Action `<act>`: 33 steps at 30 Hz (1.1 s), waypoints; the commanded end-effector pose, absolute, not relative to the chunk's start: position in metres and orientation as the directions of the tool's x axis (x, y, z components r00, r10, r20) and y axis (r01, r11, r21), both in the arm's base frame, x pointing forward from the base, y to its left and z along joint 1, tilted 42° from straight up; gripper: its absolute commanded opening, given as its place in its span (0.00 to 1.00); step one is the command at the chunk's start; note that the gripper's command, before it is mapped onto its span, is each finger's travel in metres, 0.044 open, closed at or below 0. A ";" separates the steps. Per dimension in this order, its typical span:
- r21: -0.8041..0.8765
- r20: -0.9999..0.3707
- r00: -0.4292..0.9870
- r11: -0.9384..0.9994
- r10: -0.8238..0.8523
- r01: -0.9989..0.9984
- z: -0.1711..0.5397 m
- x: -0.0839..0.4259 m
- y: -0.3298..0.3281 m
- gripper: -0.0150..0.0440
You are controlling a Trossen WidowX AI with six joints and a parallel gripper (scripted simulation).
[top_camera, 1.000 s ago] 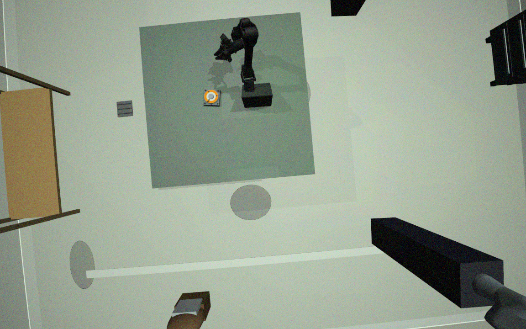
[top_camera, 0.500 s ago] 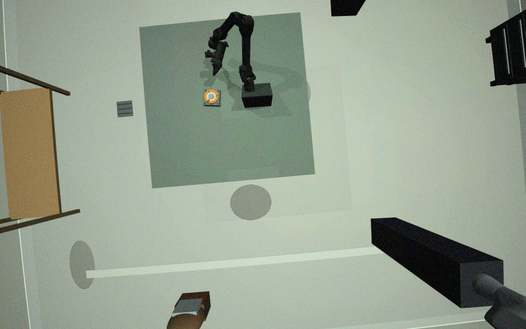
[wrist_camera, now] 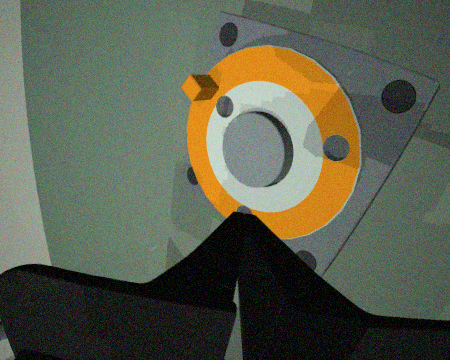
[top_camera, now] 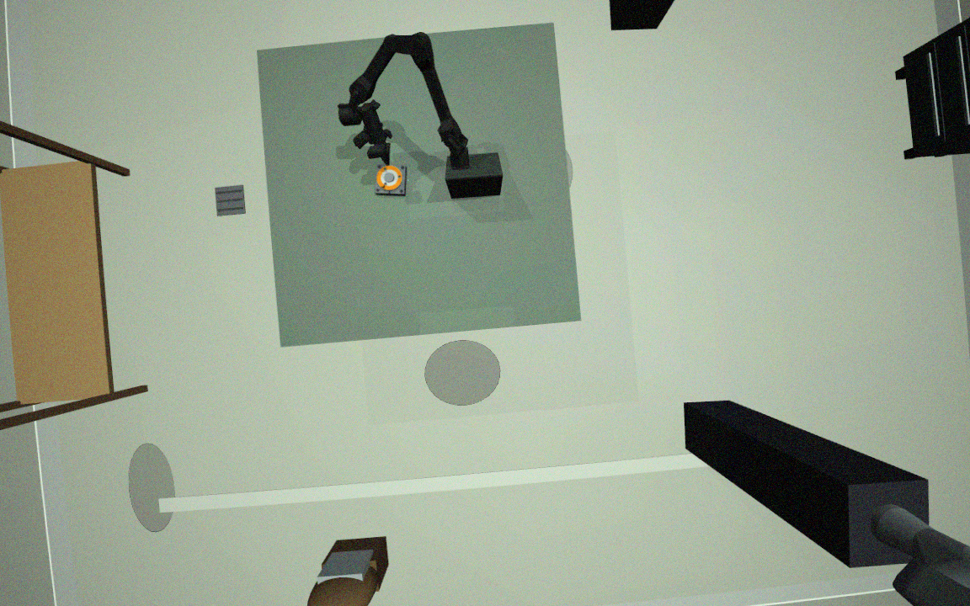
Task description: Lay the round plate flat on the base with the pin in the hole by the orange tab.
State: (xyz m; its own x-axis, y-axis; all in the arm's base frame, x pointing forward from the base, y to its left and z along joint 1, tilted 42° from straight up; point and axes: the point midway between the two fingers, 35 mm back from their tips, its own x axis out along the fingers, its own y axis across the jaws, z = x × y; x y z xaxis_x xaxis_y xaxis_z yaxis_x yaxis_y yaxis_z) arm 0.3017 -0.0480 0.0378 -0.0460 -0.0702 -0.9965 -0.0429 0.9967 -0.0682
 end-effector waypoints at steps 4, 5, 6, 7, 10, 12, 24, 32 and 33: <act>-0.437 -0.894 -0.082 0.898 -0.440 -0.054 0.011 0.331 -0.009 0.25; -0.495 -0.865 -0.064 0.867 -0.498 -0.058 0.008 0.335 -0.001 0.25; -0.551 -0.832 -0.039 0.832 -0.554 -0.060 0.005 0.340 0.009 0.25; -0.604 -0.796 -0.009 0.795 -0.605 -0.055 0.002 0.345 0.018 0.25; -0.667 -0.745 0.038 0.745 -0.666 -0.030 0.000 0.352 0.029 0.25; -0.670 -0.742 0.041 0.742 -0.669 -0.028 0.000 0.352 0.030 0.25; -0.670 -0.742 0.042 0.742 -0.669 -0.028 -0.016 0.354 0.016 0.25; -0.672 -0.741 0.042 0.740 -0.671 -0.028 -0.036 0.354 -0.003 0.25; -0.672 -0.741 0.042 0.740 -0.671 -0.028 -0.036 0.354 -0.003 0.25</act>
State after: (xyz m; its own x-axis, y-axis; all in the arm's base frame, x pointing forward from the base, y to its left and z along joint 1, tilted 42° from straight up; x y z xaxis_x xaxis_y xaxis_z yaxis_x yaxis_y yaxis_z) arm 0.3544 0.0005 -0.0306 0.0375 -0.6675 -0.7436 -0.0203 0.7435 -0.6684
